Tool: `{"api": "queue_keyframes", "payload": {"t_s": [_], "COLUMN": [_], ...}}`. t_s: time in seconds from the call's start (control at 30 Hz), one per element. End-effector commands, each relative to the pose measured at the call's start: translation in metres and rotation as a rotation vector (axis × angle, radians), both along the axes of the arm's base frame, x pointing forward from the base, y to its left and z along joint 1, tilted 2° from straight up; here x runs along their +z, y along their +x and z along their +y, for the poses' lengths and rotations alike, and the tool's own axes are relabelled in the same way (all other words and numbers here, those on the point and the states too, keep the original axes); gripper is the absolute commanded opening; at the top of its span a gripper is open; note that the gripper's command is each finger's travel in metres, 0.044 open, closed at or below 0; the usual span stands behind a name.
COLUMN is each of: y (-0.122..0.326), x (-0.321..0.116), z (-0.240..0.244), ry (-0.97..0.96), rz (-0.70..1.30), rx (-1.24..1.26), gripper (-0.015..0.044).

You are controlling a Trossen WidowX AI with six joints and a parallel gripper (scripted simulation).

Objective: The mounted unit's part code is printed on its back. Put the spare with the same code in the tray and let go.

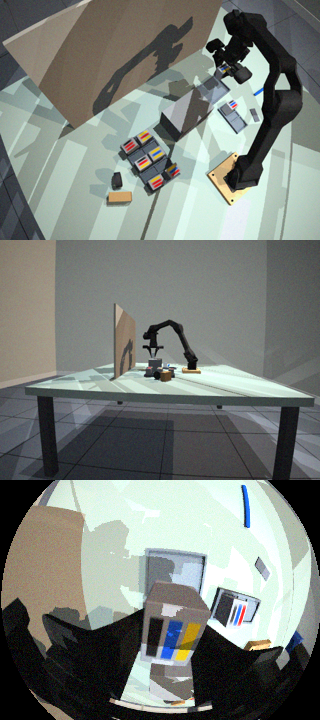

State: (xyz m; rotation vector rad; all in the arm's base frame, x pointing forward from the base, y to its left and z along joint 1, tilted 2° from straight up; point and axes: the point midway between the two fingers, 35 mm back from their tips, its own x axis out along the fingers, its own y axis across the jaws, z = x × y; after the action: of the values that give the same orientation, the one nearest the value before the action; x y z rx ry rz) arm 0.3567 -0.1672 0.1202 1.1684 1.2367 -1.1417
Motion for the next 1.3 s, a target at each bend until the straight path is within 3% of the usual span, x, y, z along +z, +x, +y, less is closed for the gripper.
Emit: {"api": "queue_keyframes", "payload": {"t_s": [0.0,1.27], "y": [0.0,0.0], "x": [-0.003,-0.029], "z": [0.001,0.001], "ry": [0.003,0.003], "rz": [0.001,0.001], "rx": [-0.004,-0.004], "gripper": [0.0,0.0]}}
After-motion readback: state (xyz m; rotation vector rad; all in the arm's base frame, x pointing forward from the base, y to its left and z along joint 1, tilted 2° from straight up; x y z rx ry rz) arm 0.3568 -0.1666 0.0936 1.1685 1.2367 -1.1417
